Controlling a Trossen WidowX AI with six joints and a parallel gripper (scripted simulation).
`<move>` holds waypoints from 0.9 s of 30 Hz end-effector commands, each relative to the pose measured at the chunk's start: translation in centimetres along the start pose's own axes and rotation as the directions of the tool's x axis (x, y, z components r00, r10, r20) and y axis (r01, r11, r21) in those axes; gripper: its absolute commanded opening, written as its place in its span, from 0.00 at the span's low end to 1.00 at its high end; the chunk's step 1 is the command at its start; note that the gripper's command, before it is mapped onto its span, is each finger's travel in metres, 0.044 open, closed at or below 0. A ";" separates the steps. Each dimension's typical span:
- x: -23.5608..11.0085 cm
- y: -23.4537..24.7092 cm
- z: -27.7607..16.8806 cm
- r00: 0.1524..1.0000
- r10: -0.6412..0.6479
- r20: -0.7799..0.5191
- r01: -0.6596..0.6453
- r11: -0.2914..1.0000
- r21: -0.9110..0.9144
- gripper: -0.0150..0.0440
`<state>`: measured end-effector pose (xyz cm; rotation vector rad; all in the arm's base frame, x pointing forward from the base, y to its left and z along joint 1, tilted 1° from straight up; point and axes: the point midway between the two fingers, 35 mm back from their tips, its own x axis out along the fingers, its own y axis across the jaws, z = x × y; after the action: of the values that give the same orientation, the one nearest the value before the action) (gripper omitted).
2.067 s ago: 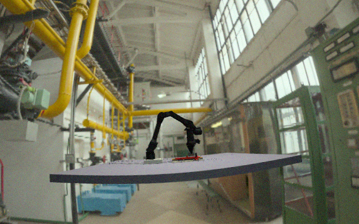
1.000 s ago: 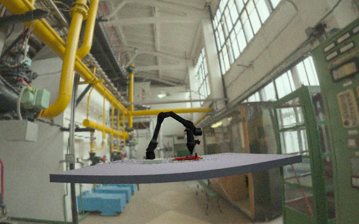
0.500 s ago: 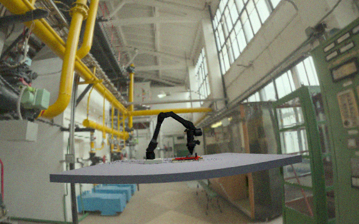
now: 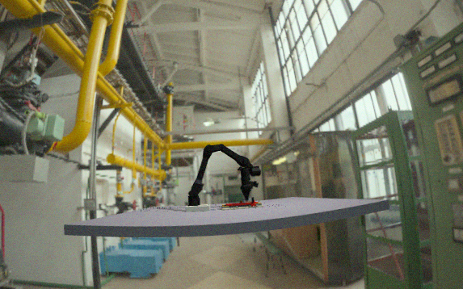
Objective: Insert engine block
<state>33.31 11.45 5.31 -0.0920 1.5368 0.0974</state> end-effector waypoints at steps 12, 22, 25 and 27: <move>0.1 0.0 0.0 1.000 0.000 0.000 0.000 1.000 0.000 0.79; 0.1 0.0 0.0 1.000 0.000 0.000 0.000 1.000 0.000 1.00; 0.1 0.0 0.0 1.000 0.000 0.000 0.000 1.000 0.000 1.00; 0.1 0.0 0.0 1.000 0.000 0.000 0.000 1.000 0.000 1.00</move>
<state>33.31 11.46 5.17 -0.0917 1.5370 0.0975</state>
